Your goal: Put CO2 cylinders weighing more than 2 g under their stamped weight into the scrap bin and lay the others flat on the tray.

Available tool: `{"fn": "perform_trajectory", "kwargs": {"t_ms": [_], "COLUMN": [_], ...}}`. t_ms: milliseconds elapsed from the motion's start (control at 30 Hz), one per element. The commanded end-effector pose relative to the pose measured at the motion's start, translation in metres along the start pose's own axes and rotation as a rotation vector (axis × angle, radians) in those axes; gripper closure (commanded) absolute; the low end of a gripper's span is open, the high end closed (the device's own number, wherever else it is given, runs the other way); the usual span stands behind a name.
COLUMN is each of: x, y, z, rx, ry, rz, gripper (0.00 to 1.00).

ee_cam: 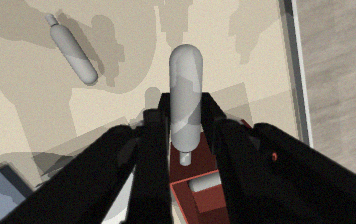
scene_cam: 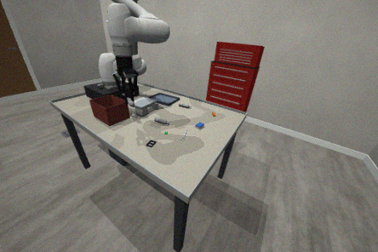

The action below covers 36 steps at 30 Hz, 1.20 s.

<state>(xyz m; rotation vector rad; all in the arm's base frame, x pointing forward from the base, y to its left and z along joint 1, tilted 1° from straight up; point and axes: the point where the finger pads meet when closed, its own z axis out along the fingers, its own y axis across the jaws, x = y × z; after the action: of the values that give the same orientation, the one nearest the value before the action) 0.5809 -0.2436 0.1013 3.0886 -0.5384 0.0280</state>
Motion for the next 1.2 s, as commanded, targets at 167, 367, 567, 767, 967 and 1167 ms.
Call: {"fn": "perform_trajectory", "kwargs": {"t_ms": [167,367,567,767,967,1167], "x": [-0.001,-0.001,-0.017,-0.070,-0.144,-0.203], "y": [0.000,0.000,-0.020,-0.068,-0.119,-0.147], "z": [-0.021,-0.020,-0.021,-0.025,-0.025,-0.020], "rx": [0.004,0.004,0.003,-0.001,0.003,0.000], "ry": [-0.004,-0.004,-0.001,0.001,-0.001,0.001], "rz": [-0.003,-0.003,0.099,0.411,0.778,1.118], "gripper": [0.90,0.90,0.90,0.90,0.90,0.90]}}
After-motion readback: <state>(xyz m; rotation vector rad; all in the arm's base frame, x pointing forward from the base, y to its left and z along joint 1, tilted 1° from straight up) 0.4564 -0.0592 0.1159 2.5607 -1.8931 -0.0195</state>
